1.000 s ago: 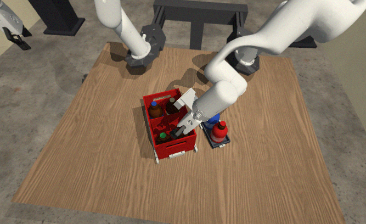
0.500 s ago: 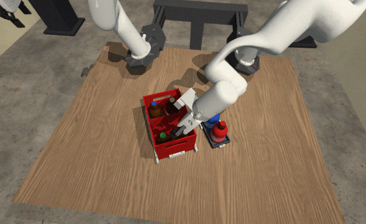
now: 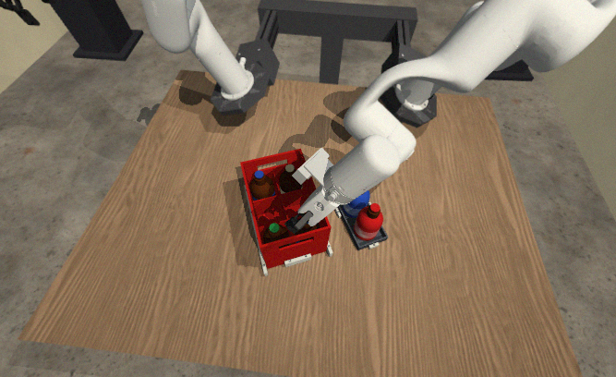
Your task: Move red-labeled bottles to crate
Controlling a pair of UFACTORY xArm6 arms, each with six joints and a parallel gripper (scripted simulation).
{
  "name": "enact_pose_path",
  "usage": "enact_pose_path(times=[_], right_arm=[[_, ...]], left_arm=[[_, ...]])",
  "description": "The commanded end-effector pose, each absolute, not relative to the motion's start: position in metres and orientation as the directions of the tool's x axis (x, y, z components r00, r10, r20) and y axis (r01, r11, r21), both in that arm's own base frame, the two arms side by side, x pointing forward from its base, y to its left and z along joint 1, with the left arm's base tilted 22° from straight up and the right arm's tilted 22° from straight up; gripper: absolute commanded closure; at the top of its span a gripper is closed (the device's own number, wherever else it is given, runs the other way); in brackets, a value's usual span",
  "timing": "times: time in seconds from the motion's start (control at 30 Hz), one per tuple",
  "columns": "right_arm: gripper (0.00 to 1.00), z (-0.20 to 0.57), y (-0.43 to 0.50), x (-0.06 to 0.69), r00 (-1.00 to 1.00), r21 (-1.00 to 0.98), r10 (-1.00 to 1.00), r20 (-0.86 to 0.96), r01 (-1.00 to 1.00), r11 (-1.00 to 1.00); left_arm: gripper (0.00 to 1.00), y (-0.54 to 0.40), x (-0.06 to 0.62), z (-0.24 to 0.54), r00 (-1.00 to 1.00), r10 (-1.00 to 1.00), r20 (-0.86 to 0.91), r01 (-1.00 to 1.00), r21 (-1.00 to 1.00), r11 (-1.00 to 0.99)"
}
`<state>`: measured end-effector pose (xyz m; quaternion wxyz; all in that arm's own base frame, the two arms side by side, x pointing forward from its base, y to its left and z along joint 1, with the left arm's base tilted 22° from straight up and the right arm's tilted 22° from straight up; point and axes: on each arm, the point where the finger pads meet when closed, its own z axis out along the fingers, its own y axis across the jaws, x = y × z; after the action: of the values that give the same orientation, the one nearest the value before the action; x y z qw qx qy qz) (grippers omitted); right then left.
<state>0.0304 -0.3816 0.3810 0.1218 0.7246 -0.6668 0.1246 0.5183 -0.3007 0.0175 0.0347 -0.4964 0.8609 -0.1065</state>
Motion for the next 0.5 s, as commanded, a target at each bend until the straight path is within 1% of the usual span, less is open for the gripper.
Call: enact_pose_path(times=[0.0,0.47], right_arm=[[0.0,0.3871,-0.3815,0.0205,0.053,0.004,-0.936,0.347,-0.998,-0.055],[0.0,0.3902,-0.3807,0.0132,0.033,0.0,-0.937,0.348,-0.999,-0.035]], left_arm=[[0.0,-0.302,0.5194,0.0196,-0.506,-0.861,0.046,-0.846,-0.222,0.485],[0.0,-0.302,0.5194,0.0196,-0.506,-0.861,0.046,-0.846,-0.222,0.485]])
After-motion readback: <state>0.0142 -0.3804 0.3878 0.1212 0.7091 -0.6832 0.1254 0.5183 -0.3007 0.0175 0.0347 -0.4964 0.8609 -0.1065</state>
